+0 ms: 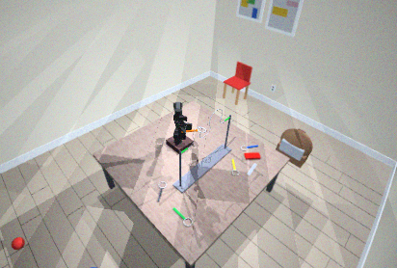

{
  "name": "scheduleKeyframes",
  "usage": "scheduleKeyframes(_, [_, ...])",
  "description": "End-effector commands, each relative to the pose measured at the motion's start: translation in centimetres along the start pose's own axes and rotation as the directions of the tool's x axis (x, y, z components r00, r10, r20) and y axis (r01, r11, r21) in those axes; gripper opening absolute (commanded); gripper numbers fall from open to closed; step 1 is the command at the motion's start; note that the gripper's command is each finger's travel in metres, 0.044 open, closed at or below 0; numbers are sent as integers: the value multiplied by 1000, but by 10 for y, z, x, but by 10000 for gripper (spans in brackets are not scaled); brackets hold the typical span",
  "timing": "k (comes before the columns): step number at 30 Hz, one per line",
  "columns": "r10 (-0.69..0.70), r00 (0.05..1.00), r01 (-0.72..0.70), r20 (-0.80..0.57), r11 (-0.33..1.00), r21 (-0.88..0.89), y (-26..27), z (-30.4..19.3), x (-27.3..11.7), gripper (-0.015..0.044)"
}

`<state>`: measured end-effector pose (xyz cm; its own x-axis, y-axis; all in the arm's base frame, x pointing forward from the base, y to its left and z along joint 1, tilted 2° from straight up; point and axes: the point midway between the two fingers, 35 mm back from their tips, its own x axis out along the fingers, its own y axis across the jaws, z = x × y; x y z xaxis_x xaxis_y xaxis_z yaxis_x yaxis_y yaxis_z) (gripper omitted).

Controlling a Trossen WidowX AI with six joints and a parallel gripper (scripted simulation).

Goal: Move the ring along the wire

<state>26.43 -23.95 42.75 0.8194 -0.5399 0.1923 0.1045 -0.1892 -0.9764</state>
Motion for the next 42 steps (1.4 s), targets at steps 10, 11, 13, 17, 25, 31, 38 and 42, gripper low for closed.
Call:
scheduleKeyframes(10, [-92,995,96,31,980,-173,-7,0,1,-150])
scheduleKeyframes(11, [-96,995,101,32,978,-181,-7,0,1,-150])
scheduleKeyframes(13, [-100,994,105,34,977,-188,-6,-1,1,-150])
scheduleKeyframes(17, [-103,994,108,35,975,-193,-3,-2,2,-150])
scheduleKeyframes(25, [-76,997,79,23,986,-144,11,-5,2,-150])
scheduleKeyframes(31, [-31,999,31,6,997,-63,28,-7,1,-150])
scheduleKeyframes(38, [43,999,-42,-11,997,66,51,-7,-2,-150])
scheduleKeyframes(42, [90,996,-87,-17,985,147,66,-6,-5,-150])
